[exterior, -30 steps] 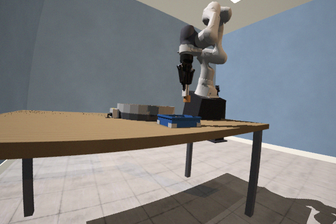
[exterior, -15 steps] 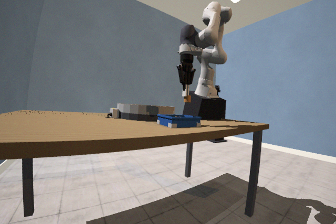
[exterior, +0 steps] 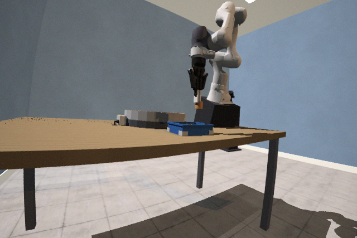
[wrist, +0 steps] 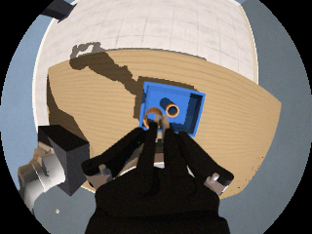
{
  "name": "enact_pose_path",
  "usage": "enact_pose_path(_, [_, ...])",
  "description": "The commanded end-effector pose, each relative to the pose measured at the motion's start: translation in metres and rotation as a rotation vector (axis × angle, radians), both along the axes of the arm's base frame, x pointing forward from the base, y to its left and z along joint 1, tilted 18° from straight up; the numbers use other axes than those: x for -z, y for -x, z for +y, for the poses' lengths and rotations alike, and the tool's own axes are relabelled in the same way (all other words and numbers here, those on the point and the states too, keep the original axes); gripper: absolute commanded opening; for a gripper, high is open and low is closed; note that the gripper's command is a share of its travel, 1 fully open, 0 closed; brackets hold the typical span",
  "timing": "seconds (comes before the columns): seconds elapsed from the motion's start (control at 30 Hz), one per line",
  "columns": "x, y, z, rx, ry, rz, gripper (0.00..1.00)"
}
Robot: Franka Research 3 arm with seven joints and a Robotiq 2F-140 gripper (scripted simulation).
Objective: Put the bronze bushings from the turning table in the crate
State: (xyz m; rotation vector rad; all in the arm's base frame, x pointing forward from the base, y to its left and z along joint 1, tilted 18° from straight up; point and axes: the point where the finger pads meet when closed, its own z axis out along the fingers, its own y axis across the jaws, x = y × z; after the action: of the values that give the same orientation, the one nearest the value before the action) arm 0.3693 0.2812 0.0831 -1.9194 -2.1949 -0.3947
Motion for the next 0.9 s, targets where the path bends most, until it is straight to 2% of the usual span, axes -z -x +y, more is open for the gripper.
enact_pose_path(0.0, [0.000,0.000,0.001,0.015,0.011,0.007,0.00])
enact_pose_path(0.27, [0.000,0.000,0.001,0.015,0.011,0.007,0.00])
enact_pose_path(0.47, [0.009,0.000,0.004,0.015,0.011,0.007,0.00])
enact_pose_path(0.77, [0.054,-0.002,0.019,0.015,0.011,0.007,0.00])
enact_pose_path(0.87, [0.064,-0.002,0.022,0.015,0.011,0.007,0.00])
